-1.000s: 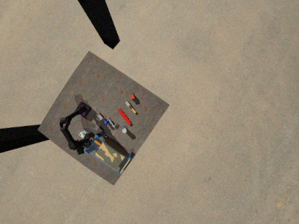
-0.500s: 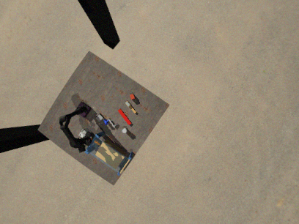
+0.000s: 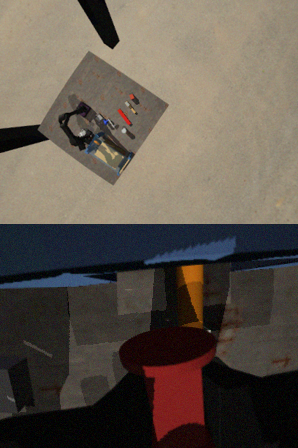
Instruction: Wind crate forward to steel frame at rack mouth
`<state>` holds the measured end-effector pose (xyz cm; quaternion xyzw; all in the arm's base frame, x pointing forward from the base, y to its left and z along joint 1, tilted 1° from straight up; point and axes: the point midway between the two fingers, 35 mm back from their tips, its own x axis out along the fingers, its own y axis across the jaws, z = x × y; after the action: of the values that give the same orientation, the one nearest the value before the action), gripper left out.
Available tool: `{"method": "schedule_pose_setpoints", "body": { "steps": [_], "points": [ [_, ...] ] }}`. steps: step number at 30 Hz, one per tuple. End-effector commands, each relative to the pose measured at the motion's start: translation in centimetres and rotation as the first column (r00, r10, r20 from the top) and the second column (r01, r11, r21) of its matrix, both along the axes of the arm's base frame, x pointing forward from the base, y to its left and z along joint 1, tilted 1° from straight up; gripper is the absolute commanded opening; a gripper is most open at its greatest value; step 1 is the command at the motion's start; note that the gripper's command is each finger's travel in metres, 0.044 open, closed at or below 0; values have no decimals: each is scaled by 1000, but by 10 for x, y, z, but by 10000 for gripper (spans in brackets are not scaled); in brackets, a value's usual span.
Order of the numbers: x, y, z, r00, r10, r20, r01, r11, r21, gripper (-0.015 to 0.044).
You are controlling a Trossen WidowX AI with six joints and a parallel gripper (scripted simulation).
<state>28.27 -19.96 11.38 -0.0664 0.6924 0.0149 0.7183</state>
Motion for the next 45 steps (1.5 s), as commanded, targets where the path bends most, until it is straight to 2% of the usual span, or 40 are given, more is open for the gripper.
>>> {"method": "schedule_pose_setpoints", "body": {
  "steps": [1,45],
  "points": [
    [-9,16,-4,1000,5,-24,-4,999,33,0],
    [-55,51,-7,1000,5,-27,-4,999,36,0]
  ]
}}
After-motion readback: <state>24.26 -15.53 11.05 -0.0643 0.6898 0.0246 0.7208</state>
